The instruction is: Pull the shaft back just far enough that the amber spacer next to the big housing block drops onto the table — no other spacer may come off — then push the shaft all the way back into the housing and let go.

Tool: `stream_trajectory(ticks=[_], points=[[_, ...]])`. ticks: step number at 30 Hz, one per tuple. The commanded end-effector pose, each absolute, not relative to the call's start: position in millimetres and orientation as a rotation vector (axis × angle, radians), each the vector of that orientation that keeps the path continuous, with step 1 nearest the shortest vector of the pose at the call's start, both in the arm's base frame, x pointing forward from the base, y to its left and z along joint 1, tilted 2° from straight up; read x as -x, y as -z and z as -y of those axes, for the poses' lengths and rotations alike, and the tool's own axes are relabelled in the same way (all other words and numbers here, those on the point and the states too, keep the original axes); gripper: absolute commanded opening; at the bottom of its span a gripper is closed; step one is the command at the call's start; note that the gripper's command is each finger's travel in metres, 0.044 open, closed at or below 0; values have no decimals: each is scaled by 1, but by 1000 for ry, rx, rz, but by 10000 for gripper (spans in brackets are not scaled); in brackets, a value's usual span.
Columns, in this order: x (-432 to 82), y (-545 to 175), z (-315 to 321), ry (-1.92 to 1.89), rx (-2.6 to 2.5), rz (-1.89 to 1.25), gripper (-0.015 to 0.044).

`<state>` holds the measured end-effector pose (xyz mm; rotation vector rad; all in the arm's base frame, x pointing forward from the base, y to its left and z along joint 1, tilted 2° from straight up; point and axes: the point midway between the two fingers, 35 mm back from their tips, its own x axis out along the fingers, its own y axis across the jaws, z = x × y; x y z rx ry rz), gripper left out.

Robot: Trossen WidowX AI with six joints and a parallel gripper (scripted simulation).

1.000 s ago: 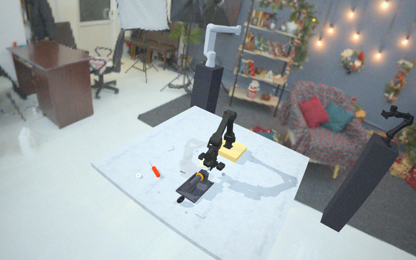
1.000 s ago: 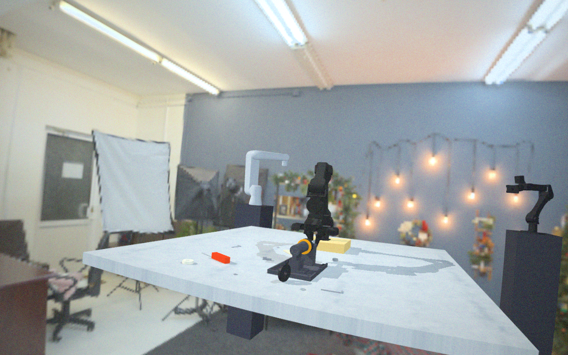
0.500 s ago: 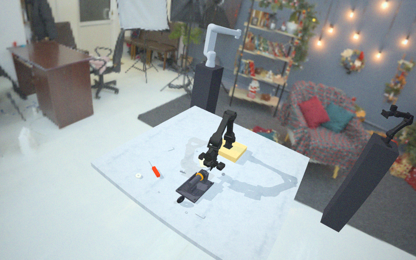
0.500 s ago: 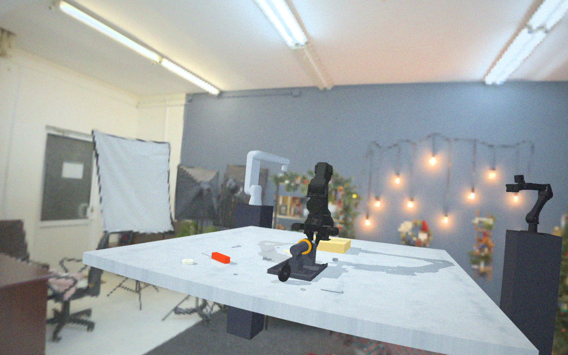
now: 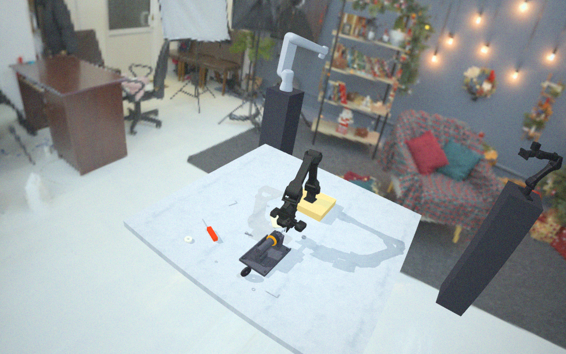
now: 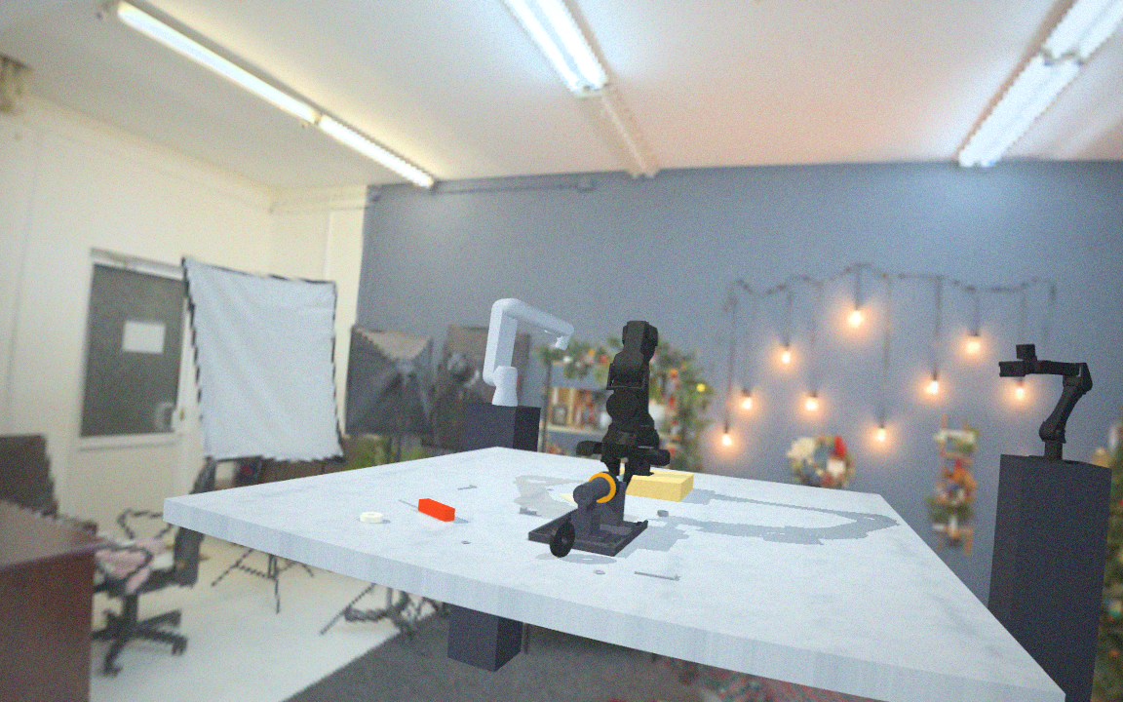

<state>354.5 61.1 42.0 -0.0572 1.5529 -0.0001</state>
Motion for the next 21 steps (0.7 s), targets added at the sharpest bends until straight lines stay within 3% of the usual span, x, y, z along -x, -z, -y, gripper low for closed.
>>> stream_trajectory(ticks=[1,21], points=[[-353,-42,-61,0,56,-1557,0],[-351,-42,-61,0,56,-1557,0]])
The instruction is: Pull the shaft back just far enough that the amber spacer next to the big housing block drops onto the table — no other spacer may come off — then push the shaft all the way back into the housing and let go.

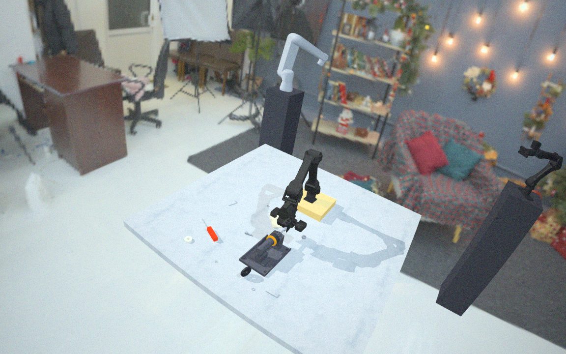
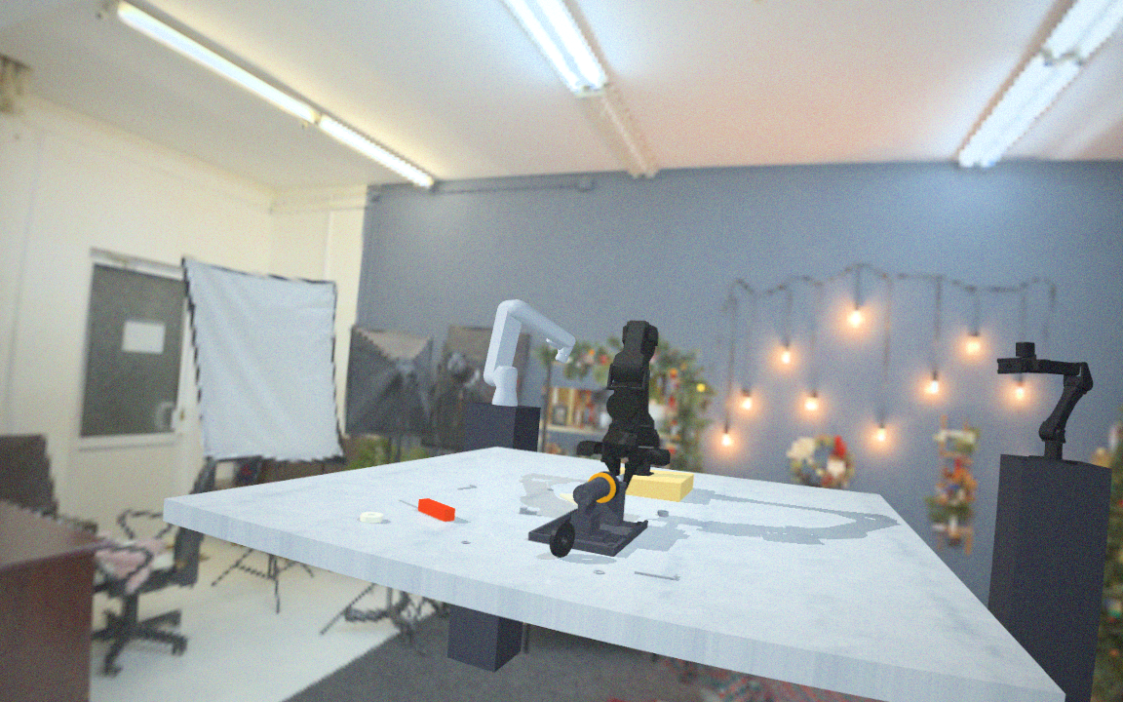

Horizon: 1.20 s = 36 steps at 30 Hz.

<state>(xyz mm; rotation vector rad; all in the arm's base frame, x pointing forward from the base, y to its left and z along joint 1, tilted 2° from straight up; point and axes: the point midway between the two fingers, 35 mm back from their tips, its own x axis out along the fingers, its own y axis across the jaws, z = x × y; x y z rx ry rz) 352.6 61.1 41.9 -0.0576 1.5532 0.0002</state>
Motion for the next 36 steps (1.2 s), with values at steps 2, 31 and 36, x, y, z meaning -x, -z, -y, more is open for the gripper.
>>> stream_trajectory(ticks=[2,31,36], points=[[-351,-42,-61,0,56,-1557,0],[-348,-42,-61,0,56,-1557,0],[-348,-42,-61,0,56,-1557,0]])
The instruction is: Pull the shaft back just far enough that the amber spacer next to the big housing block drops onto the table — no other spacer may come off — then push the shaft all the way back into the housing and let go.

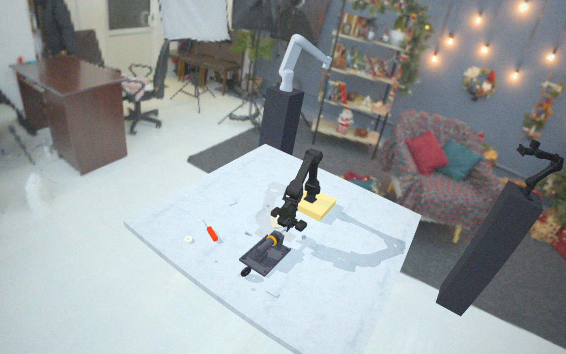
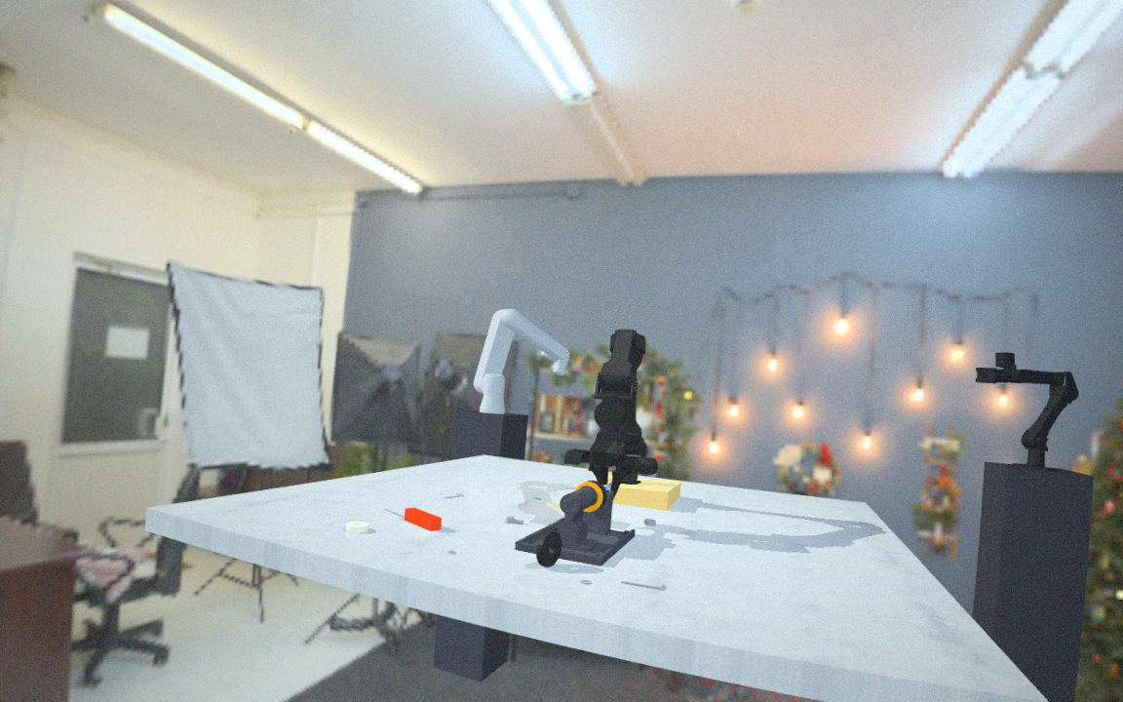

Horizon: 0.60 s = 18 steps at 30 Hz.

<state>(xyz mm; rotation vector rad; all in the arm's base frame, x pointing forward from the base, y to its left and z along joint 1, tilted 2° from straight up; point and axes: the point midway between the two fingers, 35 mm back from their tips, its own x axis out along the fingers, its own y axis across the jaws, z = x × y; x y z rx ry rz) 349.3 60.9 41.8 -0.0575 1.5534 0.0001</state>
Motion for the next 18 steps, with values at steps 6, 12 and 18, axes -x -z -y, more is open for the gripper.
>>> stream_trajectory(ticks=[6,12,18], points=[[-347,-42,-61,0,56,-1557,0],[-347,-42,-61,0,56,-1557,0],[-346,-42,-61,0,56,-1557,0]])
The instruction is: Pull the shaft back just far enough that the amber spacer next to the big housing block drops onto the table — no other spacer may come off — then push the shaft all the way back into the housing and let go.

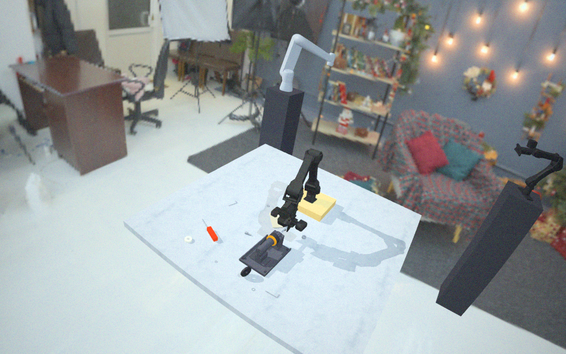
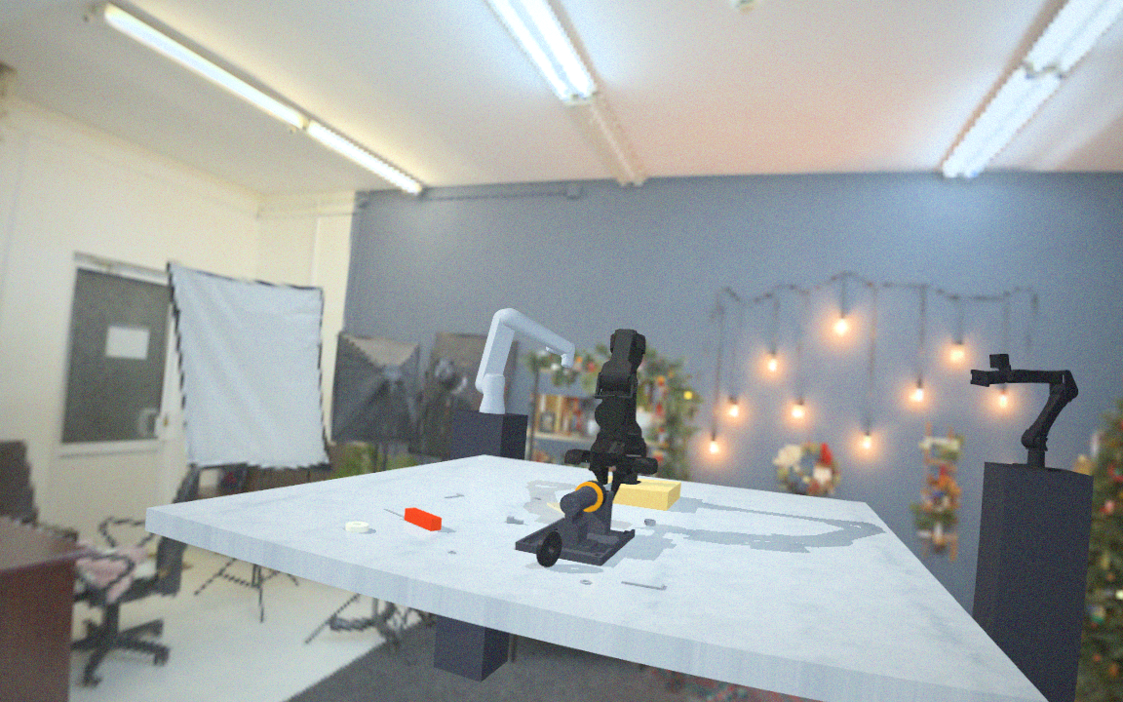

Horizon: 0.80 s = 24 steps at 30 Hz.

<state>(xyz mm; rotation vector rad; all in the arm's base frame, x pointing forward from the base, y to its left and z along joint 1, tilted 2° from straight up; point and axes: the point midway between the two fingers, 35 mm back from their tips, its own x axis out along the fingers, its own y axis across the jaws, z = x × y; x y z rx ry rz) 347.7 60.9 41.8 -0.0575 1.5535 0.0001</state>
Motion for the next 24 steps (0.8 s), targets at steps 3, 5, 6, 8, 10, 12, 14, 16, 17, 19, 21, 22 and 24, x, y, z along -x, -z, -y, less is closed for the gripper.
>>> stream_trajectory(ticks=[3,5,6,8,10,12,14,16,17,19,21,22,24], points=[[-346,-42,-61,0,56,-1557,0],[-346,-42,-61,0,56,-1557,0],[-346,-42,-61,0,56,-1557,0],[-346,-42,-61,0,56,-1557,0],[-345,-42,-61,0,56,-1557,0],[-345,-42,-61,0,56,-1557,0],[-345,-42,-61,0,56,-1557,0],[-345,-42,-61,0,56,-1557,0],[-345,-42,-61,0,56,-1557,0],[-345,-42,-61,0,56,-1557,0],[-345,-42,-61,0,56,-1557,0],[-344,-42,-61,0,56,-1557,0],[-344,-42,-61,0,56,-1557,0]])
